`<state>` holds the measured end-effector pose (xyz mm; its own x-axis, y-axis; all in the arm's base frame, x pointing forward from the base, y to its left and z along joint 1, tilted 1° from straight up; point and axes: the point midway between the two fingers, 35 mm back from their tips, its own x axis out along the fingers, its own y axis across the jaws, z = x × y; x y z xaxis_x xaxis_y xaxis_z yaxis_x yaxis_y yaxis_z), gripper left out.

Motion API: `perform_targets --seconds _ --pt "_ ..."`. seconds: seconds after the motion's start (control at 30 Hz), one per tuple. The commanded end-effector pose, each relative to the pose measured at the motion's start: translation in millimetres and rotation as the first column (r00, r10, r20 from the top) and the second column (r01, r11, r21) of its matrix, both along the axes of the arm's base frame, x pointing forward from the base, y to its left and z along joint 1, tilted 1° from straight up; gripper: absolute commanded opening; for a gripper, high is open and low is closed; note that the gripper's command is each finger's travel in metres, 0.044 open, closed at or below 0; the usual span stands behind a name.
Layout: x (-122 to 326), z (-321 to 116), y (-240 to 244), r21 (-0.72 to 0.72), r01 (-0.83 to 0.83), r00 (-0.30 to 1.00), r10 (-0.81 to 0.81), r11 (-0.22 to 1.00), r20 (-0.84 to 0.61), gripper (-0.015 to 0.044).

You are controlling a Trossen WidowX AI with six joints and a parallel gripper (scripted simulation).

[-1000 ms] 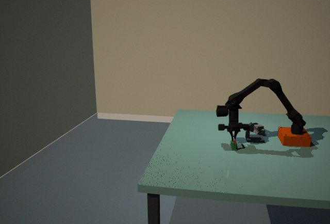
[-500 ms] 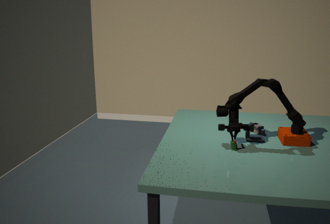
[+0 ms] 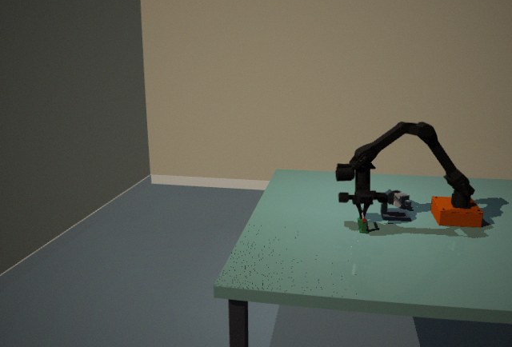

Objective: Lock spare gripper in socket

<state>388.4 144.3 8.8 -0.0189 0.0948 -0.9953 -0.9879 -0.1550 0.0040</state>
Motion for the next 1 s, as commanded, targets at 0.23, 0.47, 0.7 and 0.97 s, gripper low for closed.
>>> perform_targets --seconds 0.23,0.47,0.7,0.97 --pt "-0.9 -5.2 -0.3 -0.002 -0.003 1.000 0.003 1.000 -0.006 0.0000" --pt "-0.9 -5.2 -0.3 -0.002 -0.003 1.000 0.003 1.000 -0.006 0.0000" --pt "0.0 -0.5 0.0 0.000 0.000 1.000 0.000 1.000 0.000 0.0000" --pt "0.0 -0.5 0.0 0.000 0.000 1.000 0.000 1.000 0.000 0.0210"
